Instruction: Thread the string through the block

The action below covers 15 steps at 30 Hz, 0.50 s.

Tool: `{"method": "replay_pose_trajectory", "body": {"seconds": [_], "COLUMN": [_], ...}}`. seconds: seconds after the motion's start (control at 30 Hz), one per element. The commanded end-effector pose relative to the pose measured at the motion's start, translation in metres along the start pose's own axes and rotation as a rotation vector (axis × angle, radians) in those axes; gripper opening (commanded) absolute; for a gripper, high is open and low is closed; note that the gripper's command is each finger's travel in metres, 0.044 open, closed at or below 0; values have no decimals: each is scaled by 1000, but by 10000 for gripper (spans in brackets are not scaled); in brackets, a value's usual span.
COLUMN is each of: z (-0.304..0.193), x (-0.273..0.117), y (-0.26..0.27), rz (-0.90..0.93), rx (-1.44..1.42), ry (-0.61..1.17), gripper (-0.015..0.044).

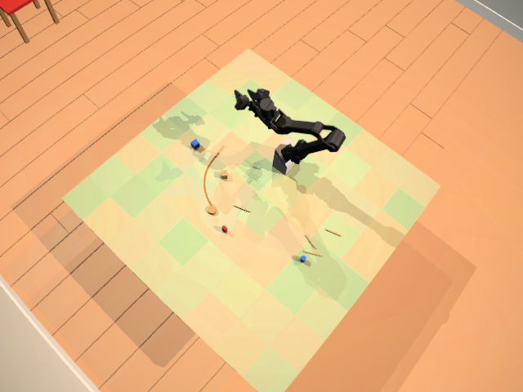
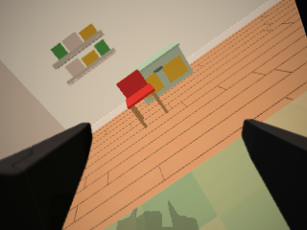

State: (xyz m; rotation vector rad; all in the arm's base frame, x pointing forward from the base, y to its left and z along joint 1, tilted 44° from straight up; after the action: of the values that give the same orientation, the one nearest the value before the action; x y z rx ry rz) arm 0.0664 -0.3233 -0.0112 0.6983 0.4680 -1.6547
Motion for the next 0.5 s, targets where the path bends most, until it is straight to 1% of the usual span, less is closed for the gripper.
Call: {"method": "replay_pose_trajectory", "body": {"seconds": [0.0,0.03,0.1,0.2,0.33,0.47], "z": [0,0,-7,-38,-85,-110], "x": [0,0,3,11,12,7], "y": [0,0,8,39,76,91], "rz": [0,0,20,126,331,461], "rx": [0,0,-87,-452,-939,-1174], "ry": [0,0,39,194,376,454], "gripper": [426,440,440,440,440,440]}}
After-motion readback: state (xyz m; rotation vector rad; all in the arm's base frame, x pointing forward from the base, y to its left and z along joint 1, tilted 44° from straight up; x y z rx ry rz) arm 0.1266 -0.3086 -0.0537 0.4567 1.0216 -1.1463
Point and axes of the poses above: the point midway between the two fingers, 35 mm back from their tips, its own x axis out along the fingers, its own y axis across the jaws, z = x × y, the point moved 1 cm from there along -x, back along the fingers, and after that the axes turned 15 degrees about -x, right-handed, at the moved point
